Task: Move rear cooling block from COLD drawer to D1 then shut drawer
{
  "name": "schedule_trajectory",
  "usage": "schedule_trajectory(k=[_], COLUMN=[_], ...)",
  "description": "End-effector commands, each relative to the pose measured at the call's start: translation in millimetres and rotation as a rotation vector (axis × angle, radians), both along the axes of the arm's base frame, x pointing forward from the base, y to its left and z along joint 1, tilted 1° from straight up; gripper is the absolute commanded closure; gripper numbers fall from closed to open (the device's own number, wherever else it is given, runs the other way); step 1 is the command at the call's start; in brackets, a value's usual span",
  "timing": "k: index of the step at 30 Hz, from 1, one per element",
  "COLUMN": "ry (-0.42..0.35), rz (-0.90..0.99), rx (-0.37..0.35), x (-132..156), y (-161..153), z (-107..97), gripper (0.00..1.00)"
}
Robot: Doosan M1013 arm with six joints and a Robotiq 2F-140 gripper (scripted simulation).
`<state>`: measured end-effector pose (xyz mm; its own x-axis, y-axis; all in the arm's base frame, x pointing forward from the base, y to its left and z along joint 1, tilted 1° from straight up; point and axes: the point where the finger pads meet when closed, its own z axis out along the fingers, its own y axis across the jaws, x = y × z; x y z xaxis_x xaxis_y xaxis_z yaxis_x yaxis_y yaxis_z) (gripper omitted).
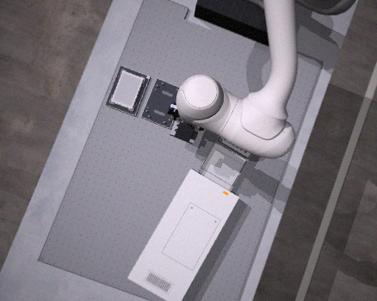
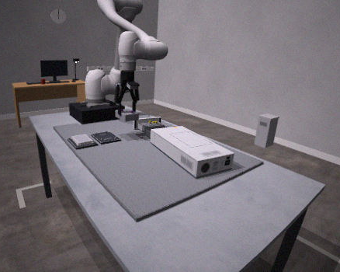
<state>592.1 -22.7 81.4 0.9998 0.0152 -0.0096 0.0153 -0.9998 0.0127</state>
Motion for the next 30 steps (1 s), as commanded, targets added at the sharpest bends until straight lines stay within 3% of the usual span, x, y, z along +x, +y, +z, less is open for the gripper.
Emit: schedule_trajectory(k=[1,30], ry=[-0.007,-0.006], rz=[0.0,0.0], rx=[-0.001,-0.001], x=[-2,-32], y=[-9,-74], z=[2,3], gripper=[0.9,0.9])
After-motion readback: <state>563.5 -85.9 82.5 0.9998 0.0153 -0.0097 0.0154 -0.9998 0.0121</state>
